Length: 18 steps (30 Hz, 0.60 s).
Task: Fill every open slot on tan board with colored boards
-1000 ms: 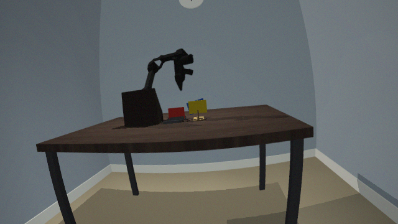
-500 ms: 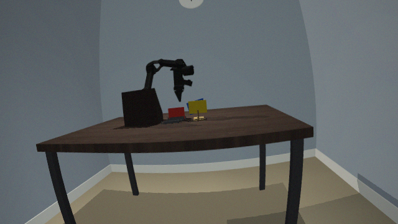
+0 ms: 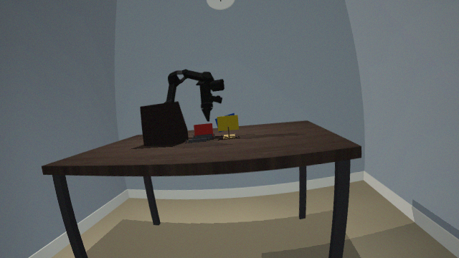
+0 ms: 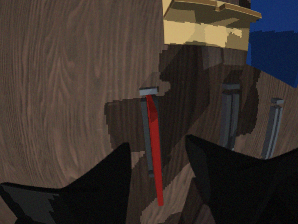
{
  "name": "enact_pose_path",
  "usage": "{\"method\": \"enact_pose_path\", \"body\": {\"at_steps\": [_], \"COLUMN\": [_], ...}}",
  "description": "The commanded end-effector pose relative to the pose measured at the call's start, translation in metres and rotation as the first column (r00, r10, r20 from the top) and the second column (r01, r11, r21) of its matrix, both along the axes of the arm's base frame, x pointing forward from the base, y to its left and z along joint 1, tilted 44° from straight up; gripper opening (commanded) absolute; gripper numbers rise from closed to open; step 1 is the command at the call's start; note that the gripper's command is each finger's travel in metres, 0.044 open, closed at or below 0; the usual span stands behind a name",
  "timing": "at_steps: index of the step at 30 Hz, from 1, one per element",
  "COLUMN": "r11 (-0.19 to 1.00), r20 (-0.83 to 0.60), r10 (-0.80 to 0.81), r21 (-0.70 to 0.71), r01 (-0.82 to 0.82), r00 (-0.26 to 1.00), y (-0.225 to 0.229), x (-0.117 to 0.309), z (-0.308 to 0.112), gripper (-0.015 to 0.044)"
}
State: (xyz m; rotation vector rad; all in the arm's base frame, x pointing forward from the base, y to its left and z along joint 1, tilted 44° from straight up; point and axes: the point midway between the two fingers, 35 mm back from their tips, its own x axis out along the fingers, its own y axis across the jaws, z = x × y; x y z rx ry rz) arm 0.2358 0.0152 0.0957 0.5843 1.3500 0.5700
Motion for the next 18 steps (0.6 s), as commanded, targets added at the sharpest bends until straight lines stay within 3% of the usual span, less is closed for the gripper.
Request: {"method": "enact_pose_path", "body": {"at_steps": [1, 18], "r11": [1.0, 1.0], "r20": [-0.012, -0.011], "r10": [-0.002, -0.002], "r21": [0.008, 0.009], "r01": [0.003, 0.003], "r00": [1.0, 1.0], "y": [0.006, 0.025], "x": [-0.002, 0.001], "z": [-0.006, -0.026], "gripper": [0.0186, 0.0186]}}
